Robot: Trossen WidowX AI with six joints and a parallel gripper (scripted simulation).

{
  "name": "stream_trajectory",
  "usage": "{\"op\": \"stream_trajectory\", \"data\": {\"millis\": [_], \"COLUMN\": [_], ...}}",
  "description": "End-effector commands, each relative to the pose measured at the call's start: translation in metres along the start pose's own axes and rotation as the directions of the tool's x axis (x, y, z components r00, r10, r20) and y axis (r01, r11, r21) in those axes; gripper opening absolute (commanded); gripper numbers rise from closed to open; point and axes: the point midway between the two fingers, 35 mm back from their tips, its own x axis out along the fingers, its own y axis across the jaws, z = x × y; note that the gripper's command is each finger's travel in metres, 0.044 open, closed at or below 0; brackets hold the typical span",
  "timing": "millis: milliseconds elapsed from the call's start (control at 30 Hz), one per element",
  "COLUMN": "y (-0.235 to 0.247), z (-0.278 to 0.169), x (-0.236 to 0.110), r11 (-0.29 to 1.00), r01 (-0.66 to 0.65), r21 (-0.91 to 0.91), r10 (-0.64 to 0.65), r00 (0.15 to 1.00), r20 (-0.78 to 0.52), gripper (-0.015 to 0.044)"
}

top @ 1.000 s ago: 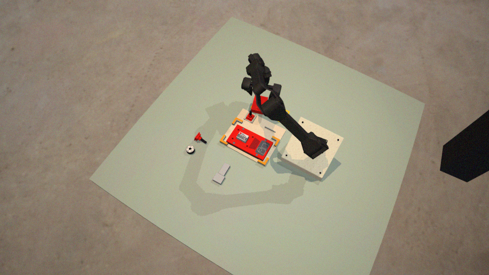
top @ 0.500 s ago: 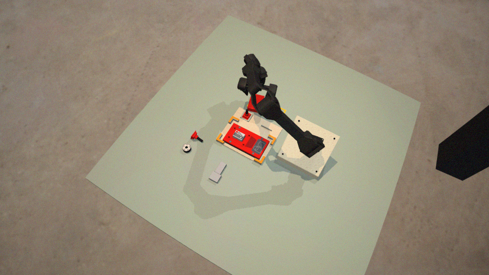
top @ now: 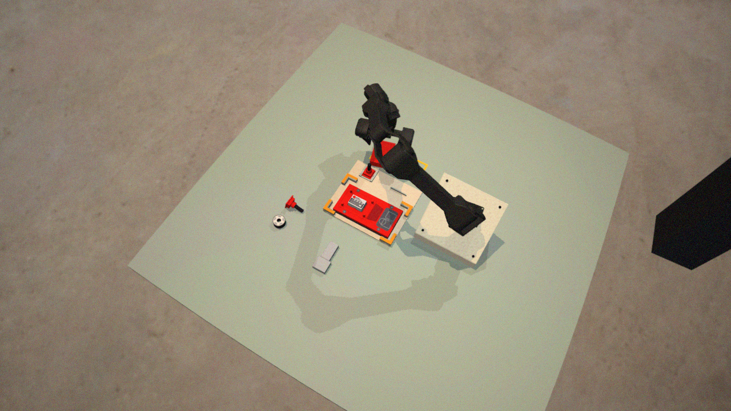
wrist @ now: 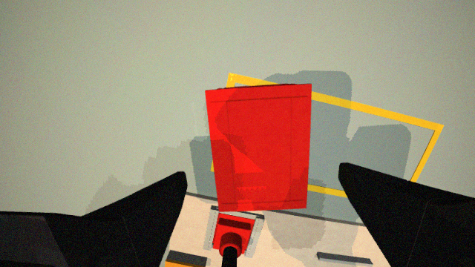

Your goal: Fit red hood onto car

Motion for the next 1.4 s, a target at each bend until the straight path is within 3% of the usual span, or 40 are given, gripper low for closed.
{"op": "stream_trajectory", "data": {"millis": [0,1367], "y": [0.000,-0.002], "z": [0.000,0.000], "x": [0.003,0.031], "r11": [1.000,1.000], "r01": [-0.004,-0.004], "r21": [0.006,0.006], "r10": [0.004,0.004], "r00": [1.000,1.000], "r20": [-0.002,-0.004], "gripper": [0.0440,0.0440]}}
